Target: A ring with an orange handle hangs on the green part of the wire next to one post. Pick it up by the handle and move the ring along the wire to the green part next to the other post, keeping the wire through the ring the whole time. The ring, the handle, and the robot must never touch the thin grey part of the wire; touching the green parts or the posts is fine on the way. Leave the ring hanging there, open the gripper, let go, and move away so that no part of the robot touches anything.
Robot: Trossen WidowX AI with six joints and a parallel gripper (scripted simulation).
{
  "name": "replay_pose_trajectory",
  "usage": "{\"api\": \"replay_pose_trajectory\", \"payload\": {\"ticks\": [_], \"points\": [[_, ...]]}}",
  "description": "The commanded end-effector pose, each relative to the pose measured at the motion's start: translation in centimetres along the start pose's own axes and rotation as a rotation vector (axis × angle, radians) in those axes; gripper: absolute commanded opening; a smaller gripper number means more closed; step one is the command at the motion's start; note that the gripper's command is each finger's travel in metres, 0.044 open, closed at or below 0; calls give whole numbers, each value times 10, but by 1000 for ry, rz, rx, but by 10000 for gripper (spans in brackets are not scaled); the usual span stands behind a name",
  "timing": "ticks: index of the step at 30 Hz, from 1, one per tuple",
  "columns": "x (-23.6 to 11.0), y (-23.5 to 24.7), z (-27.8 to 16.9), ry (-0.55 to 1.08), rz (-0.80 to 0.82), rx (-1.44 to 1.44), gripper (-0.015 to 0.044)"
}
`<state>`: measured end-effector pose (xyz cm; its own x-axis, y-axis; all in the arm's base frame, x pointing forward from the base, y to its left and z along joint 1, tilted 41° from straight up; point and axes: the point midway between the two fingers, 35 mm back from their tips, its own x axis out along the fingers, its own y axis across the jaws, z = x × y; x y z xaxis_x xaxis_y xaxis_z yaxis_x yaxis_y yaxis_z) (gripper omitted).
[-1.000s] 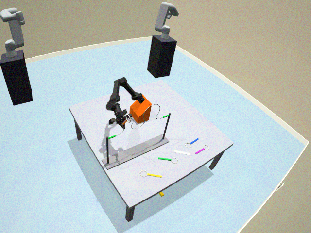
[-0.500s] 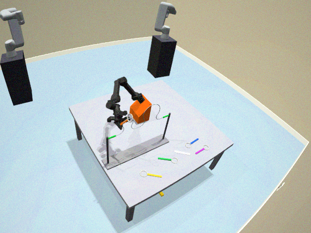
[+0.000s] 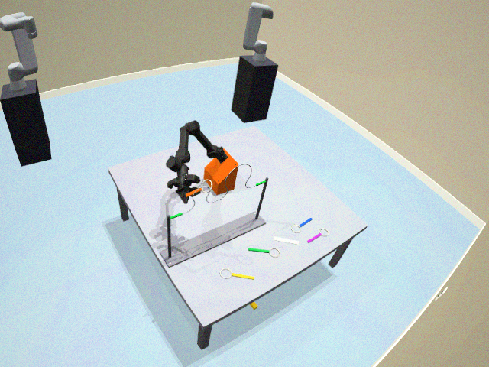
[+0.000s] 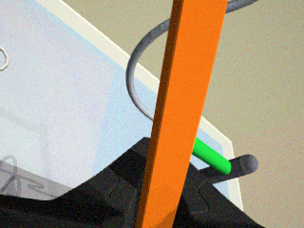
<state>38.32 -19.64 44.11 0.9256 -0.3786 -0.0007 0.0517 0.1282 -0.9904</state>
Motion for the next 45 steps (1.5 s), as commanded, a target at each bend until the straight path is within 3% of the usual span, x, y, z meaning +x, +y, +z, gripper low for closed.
{"api": "replay_pose_trajectory", "payload": {"ticks": [1,45], "points": [[1,-2,-1,1,-30,-64,-150],[-11,-61,29,-61,-489,-881,-150]]}}
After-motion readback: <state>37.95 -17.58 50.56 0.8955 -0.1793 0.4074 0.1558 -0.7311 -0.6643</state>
